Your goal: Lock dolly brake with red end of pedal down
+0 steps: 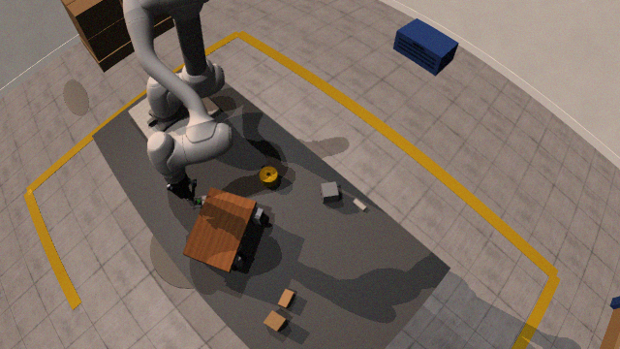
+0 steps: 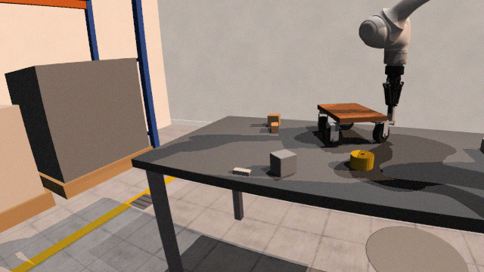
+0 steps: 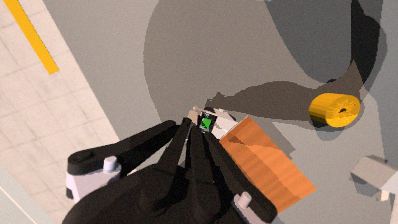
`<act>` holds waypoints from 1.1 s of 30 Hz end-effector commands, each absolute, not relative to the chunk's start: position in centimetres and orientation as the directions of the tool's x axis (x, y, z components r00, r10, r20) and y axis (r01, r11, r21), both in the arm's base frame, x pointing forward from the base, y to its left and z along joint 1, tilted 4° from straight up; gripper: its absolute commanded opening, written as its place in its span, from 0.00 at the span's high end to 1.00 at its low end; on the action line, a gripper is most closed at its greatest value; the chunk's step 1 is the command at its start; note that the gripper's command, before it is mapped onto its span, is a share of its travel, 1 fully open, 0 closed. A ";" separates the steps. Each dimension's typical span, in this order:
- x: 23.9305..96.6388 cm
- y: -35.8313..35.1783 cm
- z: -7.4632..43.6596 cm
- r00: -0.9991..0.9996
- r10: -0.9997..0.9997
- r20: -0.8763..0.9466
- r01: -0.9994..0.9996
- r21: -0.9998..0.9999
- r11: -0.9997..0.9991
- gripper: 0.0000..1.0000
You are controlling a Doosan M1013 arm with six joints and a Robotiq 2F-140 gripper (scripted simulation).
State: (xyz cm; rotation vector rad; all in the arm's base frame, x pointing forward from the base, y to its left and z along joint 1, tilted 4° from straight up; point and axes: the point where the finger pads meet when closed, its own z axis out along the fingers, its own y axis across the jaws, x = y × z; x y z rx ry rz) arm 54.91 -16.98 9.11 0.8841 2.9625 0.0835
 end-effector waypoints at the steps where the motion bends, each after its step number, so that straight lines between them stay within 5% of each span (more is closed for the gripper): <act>1: 54.8 -16.7 8.7 -0.834 0.551 -0.027 0.549 0.067 0.833 1.00; 17: 54.7 -16.8 9.2 -0.834 0.551 -0.027 0.549 0.067 0.833 1.00; 33: 54.4 -17.0 15.4 -0.834 0.551 -0.027 0.549 0.067 0.833 1.00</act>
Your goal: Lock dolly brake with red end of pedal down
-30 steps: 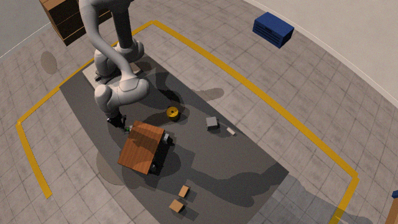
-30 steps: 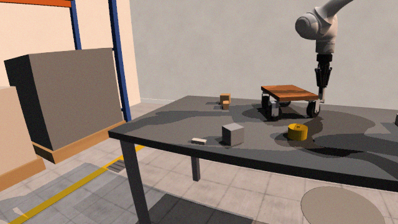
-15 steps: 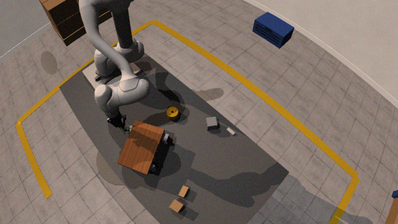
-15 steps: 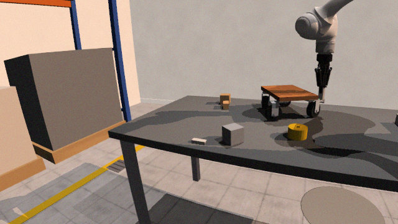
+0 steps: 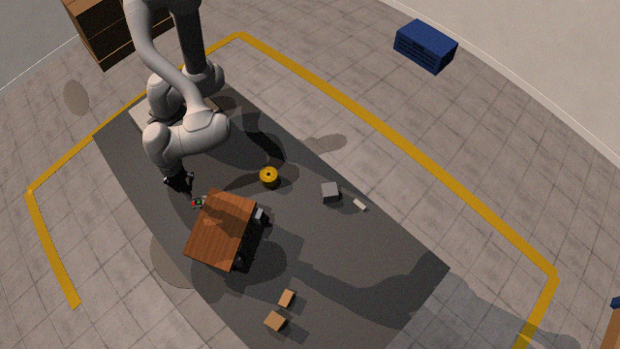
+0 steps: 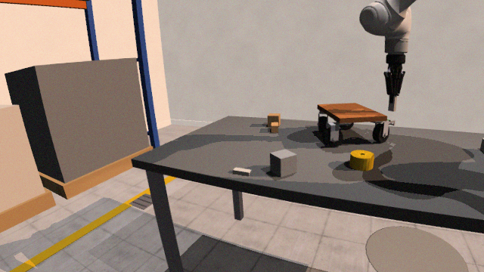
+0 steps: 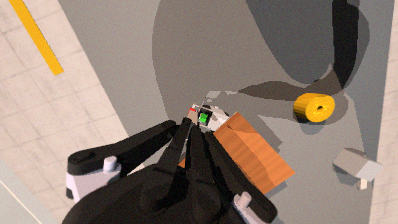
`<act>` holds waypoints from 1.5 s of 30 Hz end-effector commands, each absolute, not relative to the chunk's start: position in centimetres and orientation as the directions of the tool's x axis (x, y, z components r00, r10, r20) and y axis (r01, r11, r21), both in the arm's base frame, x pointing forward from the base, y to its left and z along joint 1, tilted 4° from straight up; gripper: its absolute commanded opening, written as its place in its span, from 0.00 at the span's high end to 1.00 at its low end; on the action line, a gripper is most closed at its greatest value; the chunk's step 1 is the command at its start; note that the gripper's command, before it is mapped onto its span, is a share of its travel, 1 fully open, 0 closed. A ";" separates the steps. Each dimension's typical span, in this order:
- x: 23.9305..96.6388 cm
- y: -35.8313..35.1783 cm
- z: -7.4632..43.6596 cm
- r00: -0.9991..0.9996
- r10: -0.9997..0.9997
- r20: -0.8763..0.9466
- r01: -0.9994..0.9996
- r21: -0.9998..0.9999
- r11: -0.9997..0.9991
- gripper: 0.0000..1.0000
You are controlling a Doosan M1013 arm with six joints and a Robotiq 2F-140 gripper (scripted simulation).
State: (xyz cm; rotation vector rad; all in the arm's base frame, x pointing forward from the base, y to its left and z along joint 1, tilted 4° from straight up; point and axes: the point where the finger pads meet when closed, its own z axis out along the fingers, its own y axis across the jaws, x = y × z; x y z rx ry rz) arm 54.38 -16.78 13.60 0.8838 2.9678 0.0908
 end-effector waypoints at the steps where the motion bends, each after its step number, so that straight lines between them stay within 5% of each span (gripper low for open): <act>1: 54.3 -17.0 15.8 -0.834 0.551 -0.027 0.549 0.067 0.833 1.00; 45: 54.3 -17.1 17.3 -0.834 0.551 -0.027 0.549 0.067 0.833 1.00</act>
